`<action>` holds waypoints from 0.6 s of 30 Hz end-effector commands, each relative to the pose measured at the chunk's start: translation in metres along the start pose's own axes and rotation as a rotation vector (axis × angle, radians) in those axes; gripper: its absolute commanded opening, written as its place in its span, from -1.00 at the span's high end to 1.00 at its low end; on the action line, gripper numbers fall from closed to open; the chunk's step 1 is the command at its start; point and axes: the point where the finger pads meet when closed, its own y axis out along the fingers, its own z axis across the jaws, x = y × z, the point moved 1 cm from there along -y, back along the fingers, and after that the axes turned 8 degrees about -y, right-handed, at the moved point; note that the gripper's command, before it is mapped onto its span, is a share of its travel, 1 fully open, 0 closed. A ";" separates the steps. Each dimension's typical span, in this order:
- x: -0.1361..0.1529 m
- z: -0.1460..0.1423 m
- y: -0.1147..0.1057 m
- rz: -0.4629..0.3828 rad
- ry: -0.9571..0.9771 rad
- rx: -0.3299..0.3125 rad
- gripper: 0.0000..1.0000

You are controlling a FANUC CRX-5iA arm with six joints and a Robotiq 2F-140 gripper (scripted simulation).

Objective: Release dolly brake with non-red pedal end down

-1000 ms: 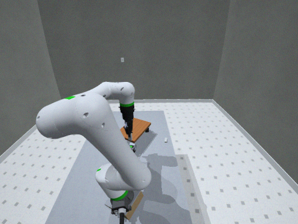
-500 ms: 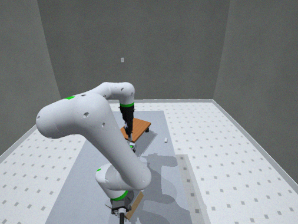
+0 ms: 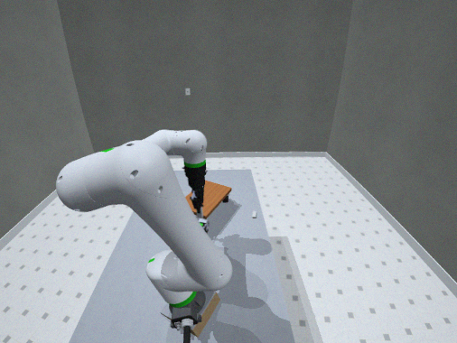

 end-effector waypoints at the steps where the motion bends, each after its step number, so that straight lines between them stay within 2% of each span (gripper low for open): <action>1: 0.000 0.000 0.005 0.000 0.000 0.000 1.00; 18: 0.000 -0.001 0.035 0.000 0.000 0.000 1.00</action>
